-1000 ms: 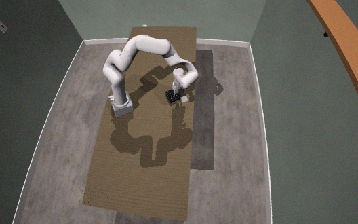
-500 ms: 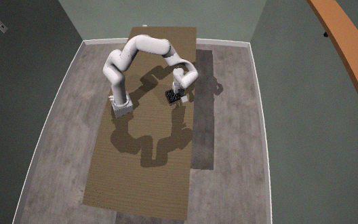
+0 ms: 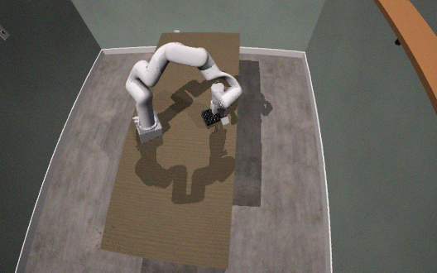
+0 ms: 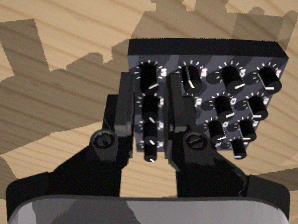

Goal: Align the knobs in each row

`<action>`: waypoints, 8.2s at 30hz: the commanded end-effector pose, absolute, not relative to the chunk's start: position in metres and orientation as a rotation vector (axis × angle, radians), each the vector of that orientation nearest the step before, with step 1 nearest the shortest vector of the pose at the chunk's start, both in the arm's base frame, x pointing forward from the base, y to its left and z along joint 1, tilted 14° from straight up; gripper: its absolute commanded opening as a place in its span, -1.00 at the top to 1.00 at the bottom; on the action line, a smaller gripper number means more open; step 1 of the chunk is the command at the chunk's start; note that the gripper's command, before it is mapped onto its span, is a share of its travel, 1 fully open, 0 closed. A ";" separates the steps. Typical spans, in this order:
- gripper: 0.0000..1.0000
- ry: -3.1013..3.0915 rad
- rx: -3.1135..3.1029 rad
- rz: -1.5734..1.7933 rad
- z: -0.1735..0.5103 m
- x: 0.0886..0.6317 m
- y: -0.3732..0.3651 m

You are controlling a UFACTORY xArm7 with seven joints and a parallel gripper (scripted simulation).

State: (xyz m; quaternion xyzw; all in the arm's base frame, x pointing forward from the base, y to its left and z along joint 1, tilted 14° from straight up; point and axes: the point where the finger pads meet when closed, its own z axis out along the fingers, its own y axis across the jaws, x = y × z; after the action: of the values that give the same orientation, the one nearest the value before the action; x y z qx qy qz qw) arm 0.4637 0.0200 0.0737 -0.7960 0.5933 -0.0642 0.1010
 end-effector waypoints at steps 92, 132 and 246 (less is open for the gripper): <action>0.84 1.752 -2.350 -0.193 0.064 0.467 0.020; 0.84 1.317 -2.644 -0.245 0.064 0.467 0.020; 0.61 -0.576 -3.024 -0.370 0.064 0.467 0.021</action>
State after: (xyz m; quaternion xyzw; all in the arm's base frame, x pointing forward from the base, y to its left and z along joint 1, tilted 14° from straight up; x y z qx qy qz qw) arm 0.4663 0.0207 0.0627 -0.9752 -0.1860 -0.1179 0.0207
